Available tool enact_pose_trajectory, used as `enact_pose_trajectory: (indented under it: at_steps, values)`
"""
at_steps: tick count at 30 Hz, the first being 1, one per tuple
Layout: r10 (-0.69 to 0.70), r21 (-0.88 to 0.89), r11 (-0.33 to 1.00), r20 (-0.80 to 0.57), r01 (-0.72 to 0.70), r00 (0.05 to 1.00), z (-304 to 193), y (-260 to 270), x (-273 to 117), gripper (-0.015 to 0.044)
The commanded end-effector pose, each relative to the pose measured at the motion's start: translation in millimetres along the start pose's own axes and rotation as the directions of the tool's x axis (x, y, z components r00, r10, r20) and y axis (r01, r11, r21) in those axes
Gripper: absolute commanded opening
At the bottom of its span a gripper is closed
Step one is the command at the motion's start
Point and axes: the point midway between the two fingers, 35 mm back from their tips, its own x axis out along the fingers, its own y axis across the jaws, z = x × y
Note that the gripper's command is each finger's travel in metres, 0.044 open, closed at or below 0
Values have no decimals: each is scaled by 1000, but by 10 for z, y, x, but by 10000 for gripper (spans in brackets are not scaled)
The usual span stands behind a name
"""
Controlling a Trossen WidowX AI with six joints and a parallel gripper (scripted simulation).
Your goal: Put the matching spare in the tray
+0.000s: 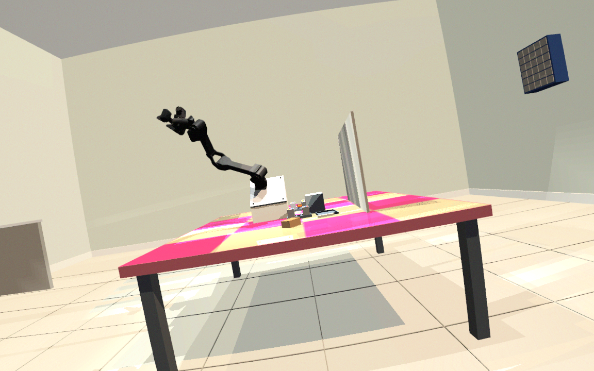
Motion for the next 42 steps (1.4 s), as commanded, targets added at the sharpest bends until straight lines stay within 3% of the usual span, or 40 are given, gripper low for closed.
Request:
enact_pose_trajectory:
  at_steps: [1,9,19,28,37,42]
  values:
    - [0,0,1000,0,0,1000,0,0,0,426]
    - [23,8,1000,5,-23,1000,9,87,-22,440]
    - [315,109,941,57,-320,947,117,1175,-440,440]
    - [592,208,773,100,-599,799,213,2191,-1145,440]
    - [751,274,603,123,-749,649,278,2780,-1773,440]
    - [853,329,443,132,-834,505,331,3176,-2364,440]
